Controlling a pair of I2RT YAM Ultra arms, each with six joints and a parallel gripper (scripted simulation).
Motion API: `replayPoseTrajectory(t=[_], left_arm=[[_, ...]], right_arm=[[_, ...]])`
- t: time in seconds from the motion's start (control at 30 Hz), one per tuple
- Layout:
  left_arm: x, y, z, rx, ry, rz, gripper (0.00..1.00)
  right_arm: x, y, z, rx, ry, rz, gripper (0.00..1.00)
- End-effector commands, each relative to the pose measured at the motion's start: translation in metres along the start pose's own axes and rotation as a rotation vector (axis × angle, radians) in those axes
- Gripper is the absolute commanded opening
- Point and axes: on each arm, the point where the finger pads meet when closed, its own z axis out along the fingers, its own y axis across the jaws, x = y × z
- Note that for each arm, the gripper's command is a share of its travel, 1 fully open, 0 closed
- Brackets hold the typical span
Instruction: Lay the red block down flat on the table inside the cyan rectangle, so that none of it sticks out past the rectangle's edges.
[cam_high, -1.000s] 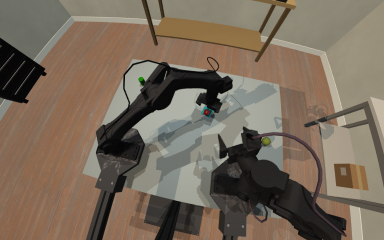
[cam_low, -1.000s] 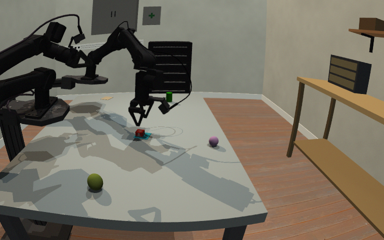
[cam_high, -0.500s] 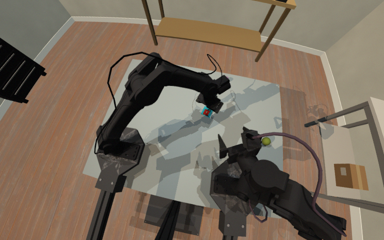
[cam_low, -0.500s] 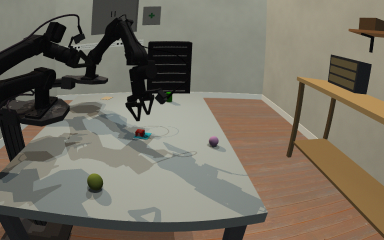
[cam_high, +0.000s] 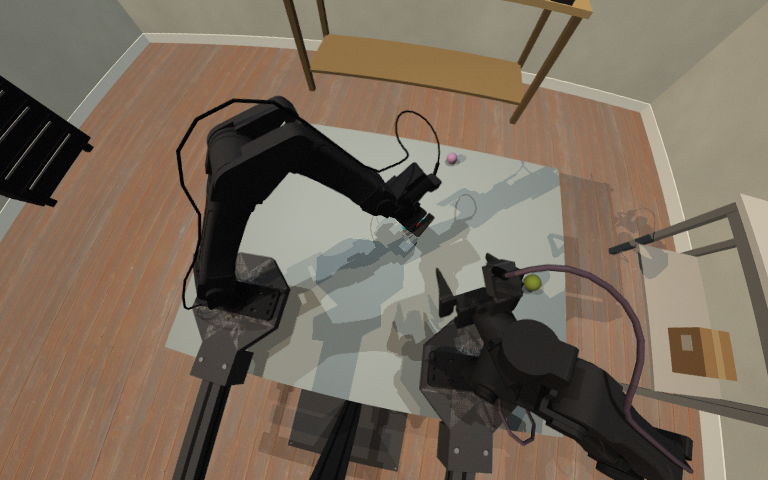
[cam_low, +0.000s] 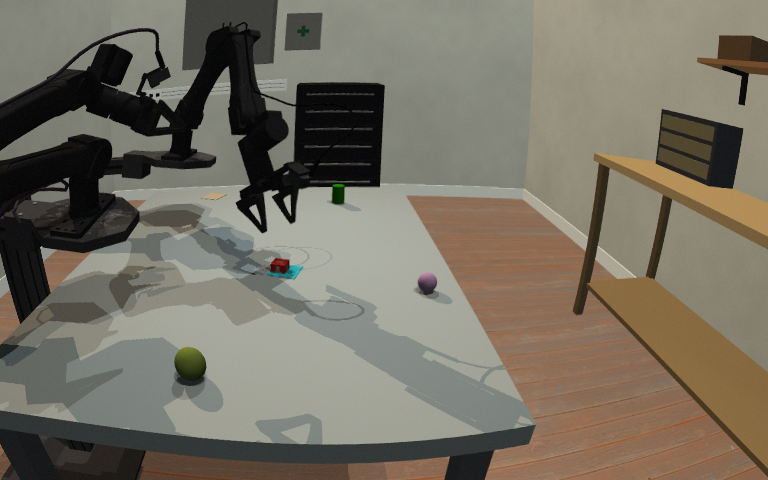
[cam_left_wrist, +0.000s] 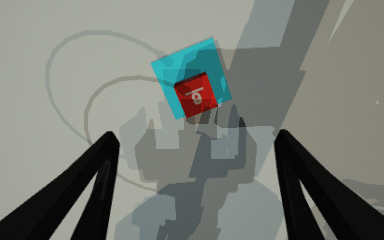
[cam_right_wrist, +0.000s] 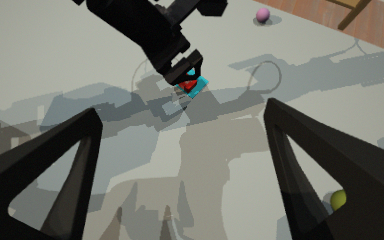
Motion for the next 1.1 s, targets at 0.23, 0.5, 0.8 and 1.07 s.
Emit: replayPoseTrajectory(t=[0.23, 0.5, 0.8, 1.07], left_arm=[[-0.031, -0.007, -0.024, 0.114, -0.365, 0.144, 1.0], [-0.018, -0.004, -0.023, 0.128, -0.392, 0.18, 1.0], [-0.007, -0.002, -0.02, 0.12, -0.363, 0.176, 1.0], [-0.009, -0.002, -0.022, 0.121, -0.369, 0.176, 1.0]], right_arm=[[-0.012, -0.003, -0.006, -0.004, -0.037, 0.03, 1.0], [-0.012, -0.003, -0.006, -0.004, -0.037, 0.03, 1.0], [-0.012, -0.003, -0.006, -0.004, -0.037, 0.03, 1.0], [-0.012, -0.003, -0.006, -0.004, -0.037, 0.03, 1.0]])
